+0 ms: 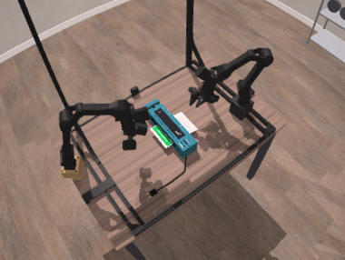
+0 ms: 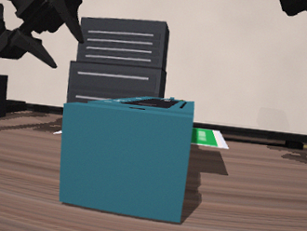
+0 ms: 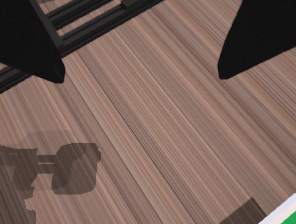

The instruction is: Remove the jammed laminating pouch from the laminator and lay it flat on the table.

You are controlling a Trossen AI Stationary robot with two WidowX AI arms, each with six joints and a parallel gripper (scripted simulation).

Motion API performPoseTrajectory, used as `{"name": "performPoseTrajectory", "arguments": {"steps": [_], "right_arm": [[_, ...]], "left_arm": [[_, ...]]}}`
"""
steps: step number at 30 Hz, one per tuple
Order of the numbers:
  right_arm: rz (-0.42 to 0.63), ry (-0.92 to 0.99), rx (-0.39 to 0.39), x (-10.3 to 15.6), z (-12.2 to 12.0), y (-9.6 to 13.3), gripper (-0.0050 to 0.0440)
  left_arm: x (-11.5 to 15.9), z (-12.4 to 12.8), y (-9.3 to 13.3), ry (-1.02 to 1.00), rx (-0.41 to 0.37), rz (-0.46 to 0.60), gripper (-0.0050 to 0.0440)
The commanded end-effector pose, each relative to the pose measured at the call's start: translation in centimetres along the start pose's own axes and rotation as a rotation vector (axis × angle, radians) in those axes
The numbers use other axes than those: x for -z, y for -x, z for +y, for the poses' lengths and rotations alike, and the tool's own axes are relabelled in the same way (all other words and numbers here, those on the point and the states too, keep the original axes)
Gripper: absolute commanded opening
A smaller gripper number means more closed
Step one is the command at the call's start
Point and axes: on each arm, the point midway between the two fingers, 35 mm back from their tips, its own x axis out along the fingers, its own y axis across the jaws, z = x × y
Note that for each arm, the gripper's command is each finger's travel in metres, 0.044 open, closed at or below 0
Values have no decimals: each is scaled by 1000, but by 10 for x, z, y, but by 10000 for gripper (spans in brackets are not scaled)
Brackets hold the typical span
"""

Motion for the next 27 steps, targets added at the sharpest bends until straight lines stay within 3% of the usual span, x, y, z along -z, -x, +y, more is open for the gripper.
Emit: {"name": "performPoseTrajectory", "arguments": {"steps": [1,6,12,27], "right_arm": [[-32,0,-7,-3,0,10,440],[-32,0,-7,-3,0,10,440],[-32,0,-7,-3,0,10,440],[-32,0,-7,-3,0,10,440]], "left_arm": [[0,0,2,69,53,-18,271],[0,0,2,69,53,-18,271],[2,33,-35,69,52,-18,271],[2,34,-36,69,51,-18,271]]}}
